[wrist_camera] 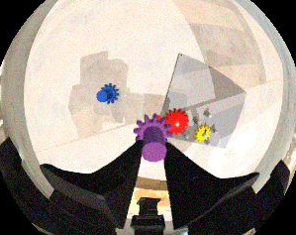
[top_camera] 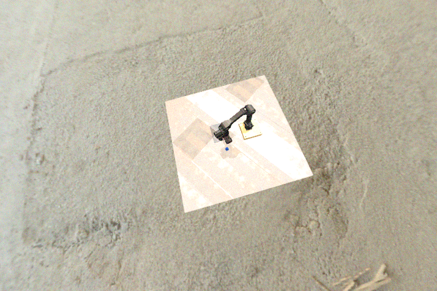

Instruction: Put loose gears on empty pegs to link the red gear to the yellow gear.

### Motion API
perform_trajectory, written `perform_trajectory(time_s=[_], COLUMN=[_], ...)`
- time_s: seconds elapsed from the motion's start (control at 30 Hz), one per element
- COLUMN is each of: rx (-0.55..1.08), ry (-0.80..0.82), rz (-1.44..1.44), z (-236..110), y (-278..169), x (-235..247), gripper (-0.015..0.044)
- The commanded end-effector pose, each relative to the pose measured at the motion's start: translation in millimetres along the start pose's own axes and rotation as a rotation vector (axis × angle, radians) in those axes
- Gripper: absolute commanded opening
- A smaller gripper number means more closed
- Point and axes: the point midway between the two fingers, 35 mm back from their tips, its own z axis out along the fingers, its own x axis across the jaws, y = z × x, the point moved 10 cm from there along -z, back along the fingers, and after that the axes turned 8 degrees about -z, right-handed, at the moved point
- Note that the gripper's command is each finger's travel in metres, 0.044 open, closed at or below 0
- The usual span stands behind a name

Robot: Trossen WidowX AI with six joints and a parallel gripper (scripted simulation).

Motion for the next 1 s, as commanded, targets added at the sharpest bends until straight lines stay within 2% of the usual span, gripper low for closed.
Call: perform_trajectory(time_s=[0.0,0.97], rx=[0.000,0.004], ry=[-0.002,-0.007], rz=[-0.005,-0.008], z=[4,29], y=[0,-12], x=[-8,-67], gripper=[0.0000,0.0000])
